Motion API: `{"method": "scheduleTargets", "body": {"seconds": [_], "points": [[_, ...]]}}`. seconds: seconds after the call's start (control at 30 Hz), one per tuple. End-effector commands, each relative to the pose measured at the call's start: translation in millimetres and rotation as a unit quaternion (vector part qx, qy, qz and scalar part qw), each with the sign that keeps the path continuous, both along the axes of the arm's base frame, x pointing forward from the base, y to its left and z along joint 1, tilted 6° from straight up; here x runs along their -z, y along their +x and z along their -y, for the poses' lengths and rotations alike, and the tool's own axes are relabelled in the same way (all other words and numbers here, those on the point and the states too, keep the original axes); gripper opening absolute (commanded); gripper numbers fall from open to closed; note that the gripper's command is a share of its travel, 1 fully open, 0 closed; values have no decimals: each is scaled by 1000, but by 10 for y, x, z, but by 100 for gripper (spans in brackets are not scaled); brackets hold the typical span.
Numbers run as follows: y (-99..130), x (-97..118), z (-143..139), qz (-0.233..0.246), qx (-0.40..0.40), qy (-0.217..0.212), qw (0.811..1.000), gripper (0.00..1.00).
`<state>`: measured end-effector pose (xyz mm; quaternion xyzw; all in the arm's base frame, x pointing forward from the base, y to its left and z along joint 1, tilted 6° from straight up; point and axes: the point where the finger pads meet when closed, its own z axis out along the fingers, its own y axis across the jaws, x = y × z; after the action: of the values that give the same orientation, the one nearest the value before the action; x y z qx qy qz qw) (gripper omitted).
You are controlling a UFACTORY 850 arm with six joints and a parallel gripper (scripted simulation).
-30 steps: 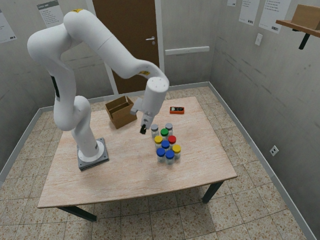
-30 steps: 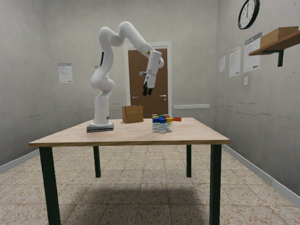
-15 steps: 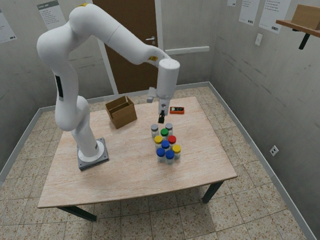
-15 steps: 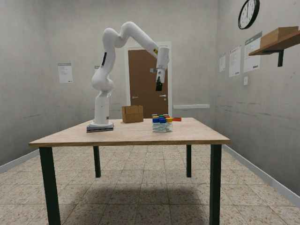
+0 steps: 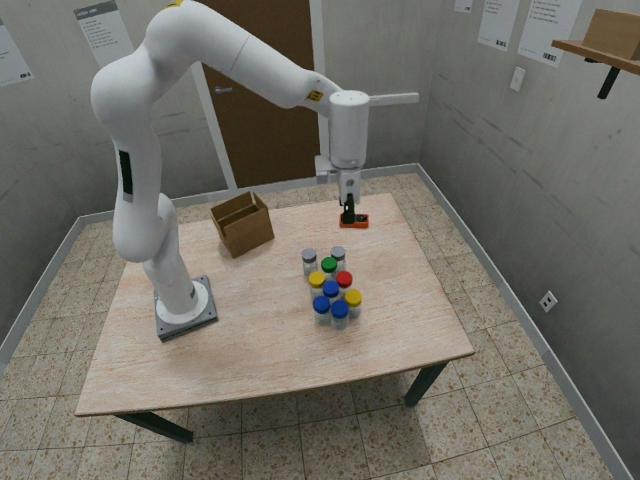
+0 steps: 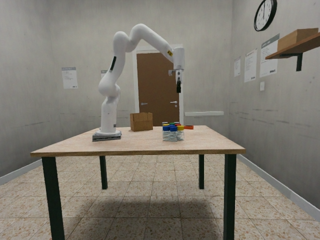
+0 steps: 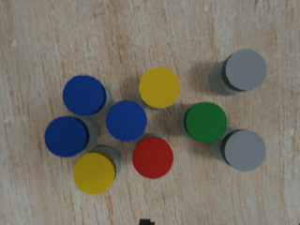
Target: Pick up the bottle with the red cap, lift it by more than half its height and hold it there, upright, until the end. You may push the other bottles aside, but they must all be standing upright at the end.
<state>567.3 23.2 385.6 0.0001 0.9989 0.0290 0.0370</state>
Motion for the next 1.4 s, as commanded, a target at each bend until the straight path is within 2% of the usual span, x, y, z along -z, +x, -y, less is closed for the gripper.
{"method": "scheduleTargets", "body": {"seconds": [0.0, 0.1, 1.37], "points": [[86, -61, -61, 9, -8, -3, 1000, 79], [24, -24, -15, 3, -2, -1, 1000, 79], [24, -24, -15, 3, -2, -1, 1000, 79]]}}
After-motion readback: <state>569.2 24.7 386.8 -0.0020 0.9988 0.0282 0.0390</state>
